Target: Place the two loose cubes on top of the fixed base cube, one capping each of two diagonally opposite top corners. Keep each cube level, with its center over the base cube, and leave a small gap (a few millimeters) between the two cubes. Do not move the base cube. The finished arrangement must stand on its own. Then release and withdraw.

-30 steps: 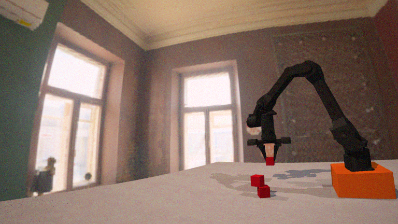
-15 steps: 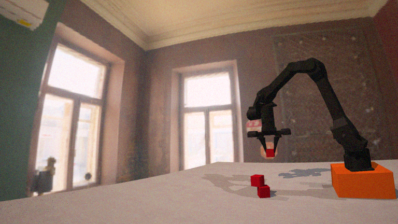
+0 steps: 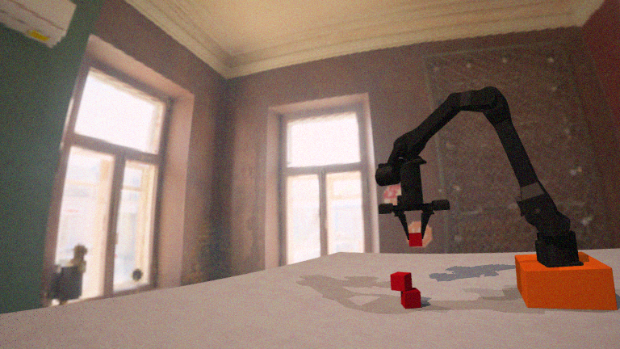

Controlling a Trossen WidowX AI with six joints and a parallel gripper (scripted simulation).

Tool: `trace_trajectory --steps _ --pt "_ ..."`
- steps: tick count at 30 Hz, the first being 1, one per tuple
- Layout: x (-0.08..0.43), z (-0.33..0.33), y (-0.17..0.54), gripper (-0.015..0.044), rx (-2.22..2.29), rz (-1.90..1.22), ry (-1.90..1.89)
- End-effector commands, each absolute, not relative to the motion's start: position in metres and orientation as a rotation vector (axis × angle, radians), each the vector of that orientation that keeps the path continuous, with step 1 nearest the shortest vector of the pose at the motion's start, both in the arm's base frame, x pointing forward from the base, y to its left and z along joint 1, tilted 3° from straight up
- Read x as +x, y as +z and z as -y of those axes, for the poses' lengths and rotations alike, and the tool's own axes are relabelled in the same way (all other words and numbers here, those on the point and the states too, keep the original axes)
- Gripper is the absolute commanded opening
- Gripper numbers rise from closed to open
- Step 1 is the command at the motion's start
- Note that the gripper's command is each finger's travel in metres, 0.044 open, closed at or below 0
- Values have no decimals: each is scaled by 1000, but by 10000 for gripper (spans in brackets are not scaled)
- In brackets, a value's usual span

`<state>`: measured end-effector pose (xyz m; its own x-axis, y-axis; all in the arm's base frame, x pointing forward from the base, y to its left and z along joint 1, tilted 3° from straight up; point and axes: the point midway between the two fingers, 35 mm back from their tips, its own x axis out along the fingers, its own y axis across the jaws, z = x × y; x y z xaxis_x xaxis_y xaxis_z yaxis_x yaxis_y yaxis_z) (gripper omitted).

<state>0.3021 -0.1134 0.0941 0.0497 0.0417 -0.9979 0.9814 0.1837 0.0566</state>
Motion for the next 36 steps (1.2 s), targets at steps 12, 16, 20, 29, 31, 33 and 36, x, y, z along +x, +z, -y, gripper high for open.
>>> trace_trajectory --steps 12,16,20,29,31,33,36 --pt "306 65 94 105 925 -1365 -824" --pt "306 53 94 105 873 -1385 -772" --pt "305 40 93 105 821 -1404 -721" --pt "302 13 93 105 704 -1441 -604" --pt "301 7 92 105 678 -1448 -577" --pt "299 1 92 105 652 -1455 -551" --pt "297 -8 92 105 613 -1465 -512"
